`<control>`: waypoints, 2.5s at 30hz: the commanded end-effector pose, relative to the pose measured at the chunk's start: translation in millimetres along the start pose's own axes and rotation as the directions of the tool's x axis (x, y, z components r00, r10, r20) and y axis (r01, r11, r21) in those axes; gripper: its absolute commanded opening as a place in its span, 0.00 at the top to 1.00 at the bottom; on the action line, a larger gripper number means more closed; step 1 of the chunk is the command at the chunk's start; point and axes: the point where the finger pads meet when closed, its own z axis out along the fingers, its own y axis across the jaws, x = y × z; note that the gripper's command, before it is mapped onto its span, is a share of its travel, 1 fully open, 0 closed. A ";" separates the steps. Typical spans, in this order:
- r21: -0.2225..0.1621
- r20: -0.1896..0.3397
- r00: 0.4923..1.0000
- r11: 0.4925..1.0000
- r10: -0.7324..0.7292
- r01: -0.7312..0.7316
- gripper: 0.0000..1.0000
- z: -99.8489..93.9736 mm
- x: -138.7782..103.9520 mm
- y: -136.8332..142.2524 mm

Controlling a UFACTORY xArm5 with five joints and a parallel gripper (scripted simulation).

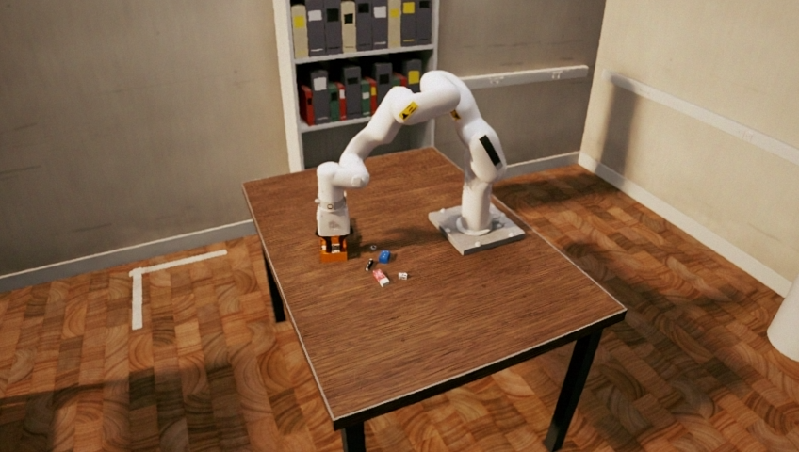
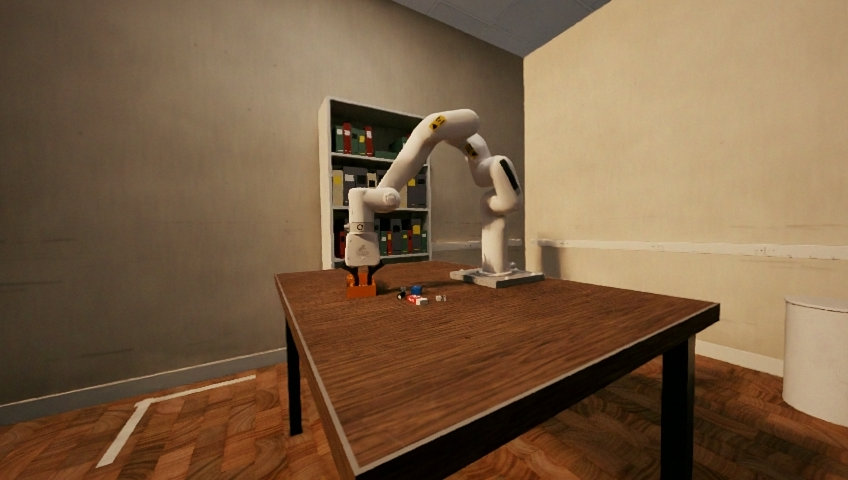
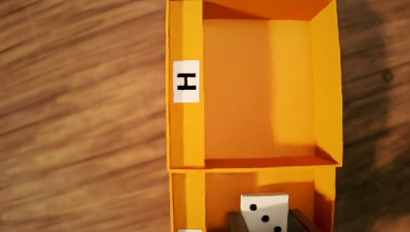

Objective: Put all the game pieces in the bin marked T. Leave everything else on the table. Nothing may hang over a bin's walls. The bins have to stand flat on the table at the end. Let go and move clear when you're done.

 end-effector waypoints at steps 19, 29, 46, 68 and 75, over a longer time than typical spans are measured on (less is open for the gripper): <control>0.004 0.001 1.000 1.000 0.000 0.000 0.67 -2.7 -0.1 -1.3; 0.004 0.001 1.000 1.000 0.000 0.000 0.67 -16.1 0.0 -1.3; 0.004 0.001 1.000 1.000 0.000 0.000 0.67 -45.8 0.2 -1.2; 0.004 0.001 1.000 1.000 0.000 0.000 0.00 -101.9 0.8 -1.0; 0.004 0.001 1.000 1.000 0.000 0.000 0.00 -130.0 1.0 -0.9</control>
